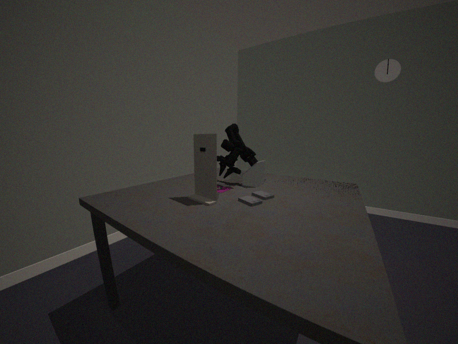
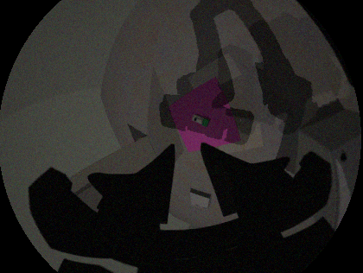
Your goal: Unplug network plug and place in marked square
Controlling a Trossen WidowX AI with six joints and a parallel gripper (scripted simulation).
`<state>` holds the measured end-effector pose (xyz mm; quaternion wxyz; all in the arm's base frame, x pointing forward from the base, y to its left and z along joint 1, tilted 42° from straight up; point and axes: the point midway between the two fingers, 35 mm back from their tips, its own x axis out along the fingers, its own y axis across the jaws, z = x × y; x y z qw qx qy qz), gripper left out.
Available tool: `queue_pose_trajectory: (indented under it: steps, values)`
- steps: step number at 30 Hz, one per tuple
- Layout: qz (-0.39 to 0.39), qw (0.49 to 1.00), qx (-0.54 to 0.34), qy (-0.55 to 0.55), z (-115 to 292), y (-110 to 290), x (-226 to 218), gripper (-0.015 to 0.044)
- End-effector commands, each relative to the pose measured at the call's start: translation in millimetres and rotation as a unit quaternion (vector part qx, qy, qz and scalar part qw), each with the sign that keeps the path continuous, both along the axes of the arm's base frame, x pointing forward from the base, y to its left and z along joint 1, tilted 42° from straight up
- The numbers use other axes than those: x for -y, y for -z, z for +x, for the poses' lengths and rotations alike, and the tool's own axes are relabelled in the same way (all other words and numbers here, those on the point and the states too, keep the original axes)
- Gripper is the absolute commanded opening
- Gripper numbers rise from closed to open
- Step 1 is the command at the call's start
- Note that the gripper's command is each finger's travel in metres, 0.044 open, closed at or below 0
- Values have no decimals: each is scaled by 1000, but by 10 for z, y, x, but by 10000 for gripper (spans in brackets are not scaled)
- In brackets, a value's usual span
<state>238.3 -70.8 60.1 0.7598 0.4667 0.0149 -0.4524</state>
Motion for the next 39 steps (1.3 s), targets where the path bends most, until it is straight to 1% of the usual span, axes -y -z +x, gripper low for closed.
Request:
queue_pose_trajectory:
  steps: [1,39]
  values:
    - [1,1000,8,1,13,-68,-31,156]
    - [-10,1000,15,-3,-124,-370,-215,156]
